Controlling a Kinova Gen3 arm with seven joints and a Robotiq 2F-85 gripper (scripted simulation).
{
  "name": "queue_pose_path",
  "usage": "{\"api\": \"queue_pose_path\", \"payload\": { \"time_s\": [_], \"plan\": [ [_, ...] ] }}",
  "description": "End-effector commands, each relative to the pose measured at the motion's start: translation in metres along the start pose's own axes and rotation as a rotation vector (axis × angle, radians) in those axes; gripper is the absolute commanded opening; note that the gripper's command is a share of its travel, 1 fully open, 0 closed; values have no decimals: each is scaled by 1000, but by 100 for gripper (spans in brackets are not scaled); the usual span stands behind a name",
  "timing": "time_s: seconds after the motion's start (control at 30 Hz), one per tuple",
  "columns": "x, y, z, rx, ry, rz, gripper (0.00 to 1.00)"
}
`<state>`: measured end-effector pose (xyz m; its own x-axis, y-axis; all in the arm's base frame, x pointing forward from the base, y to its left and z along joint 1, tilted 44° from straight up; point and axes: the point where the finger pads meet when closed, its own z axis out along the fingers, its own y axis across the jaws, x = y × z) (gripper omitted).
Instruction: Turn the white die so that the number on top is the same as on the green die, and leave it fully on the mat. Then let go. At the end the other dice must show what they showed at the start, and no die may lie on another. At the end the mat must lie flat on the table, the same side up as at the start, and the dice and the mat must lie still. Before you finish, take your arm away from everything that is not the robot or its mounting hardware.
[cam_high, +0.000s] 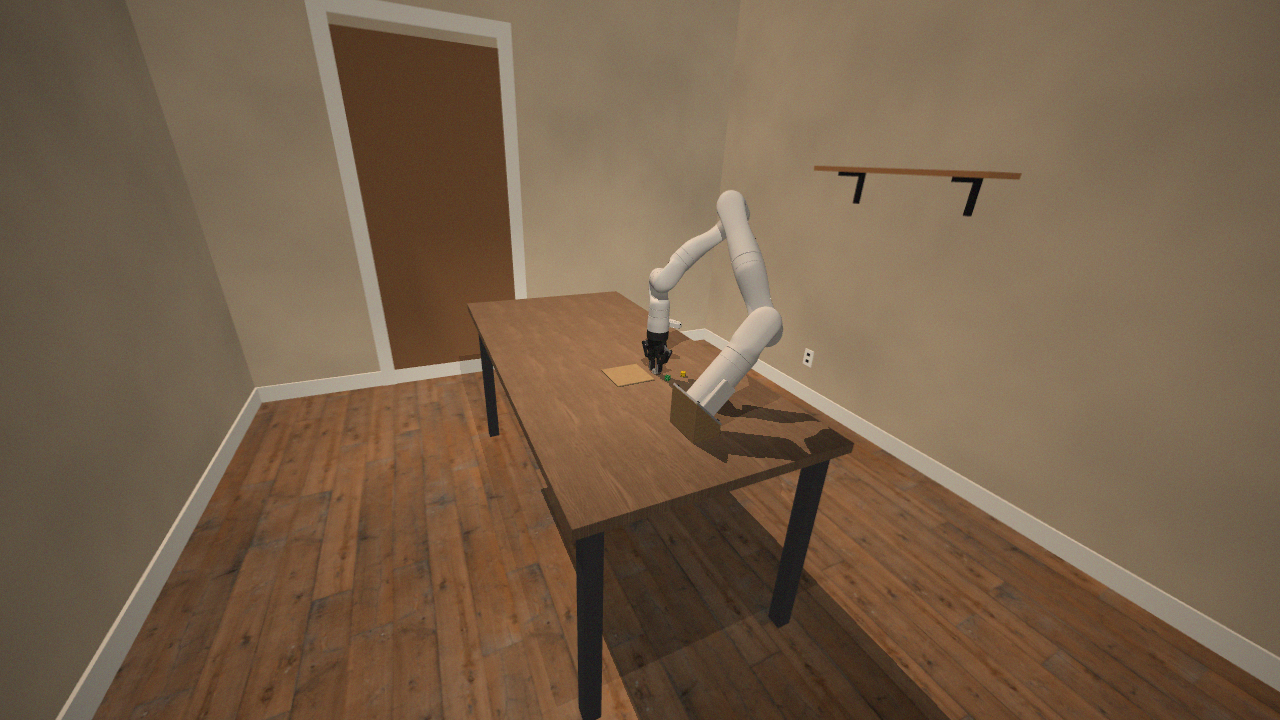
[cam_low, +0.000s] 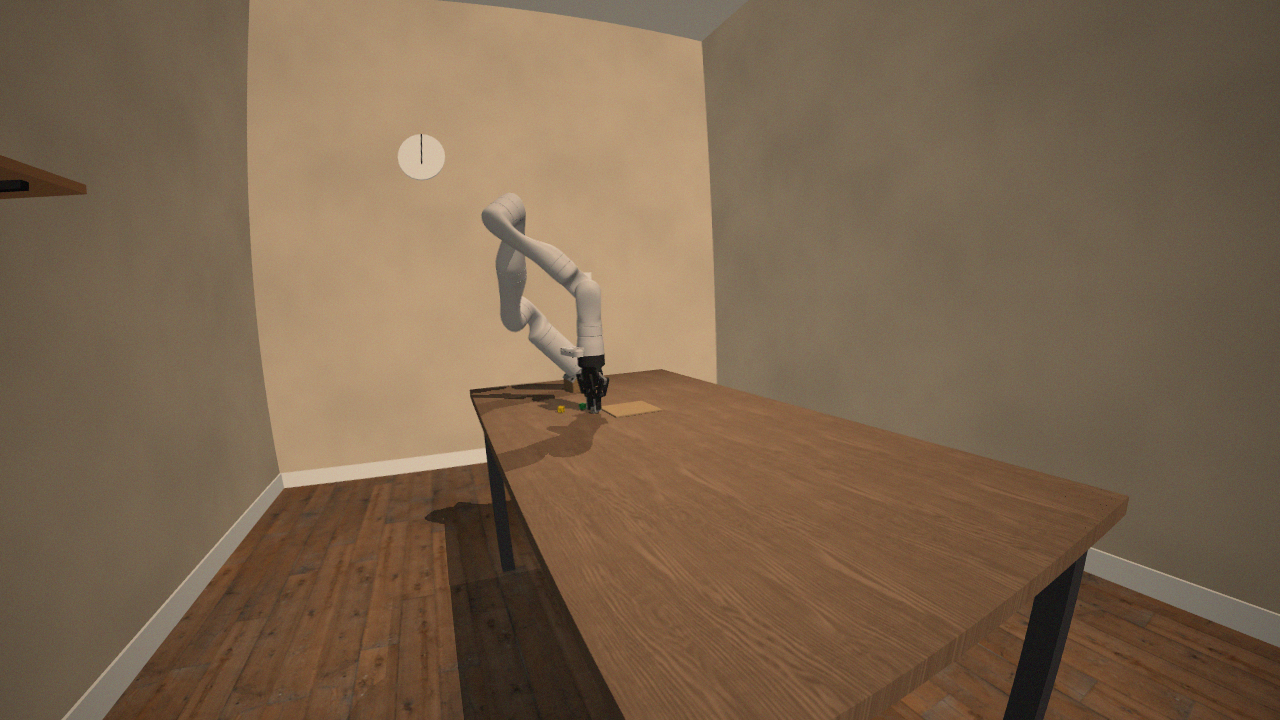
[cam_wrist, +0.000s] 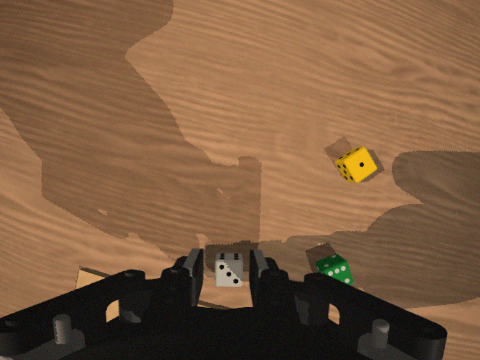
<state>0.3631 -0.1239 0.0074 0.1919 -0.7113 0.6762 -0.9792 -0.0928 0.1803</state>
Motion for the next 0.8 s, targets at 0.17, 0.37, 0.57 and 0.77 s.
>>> {"api": "queue_pose_path", "payload": {
  "time_s": [0.17,0.37,0.57,0.77],
  "plan": [
    [1,1,2,-1,1,6,31],
    [1,1,2,-1,1,6,31],
    [1,1,2,-1,1,6,11],
    [1,1,2,-1,1,6,11]
  ]
}}
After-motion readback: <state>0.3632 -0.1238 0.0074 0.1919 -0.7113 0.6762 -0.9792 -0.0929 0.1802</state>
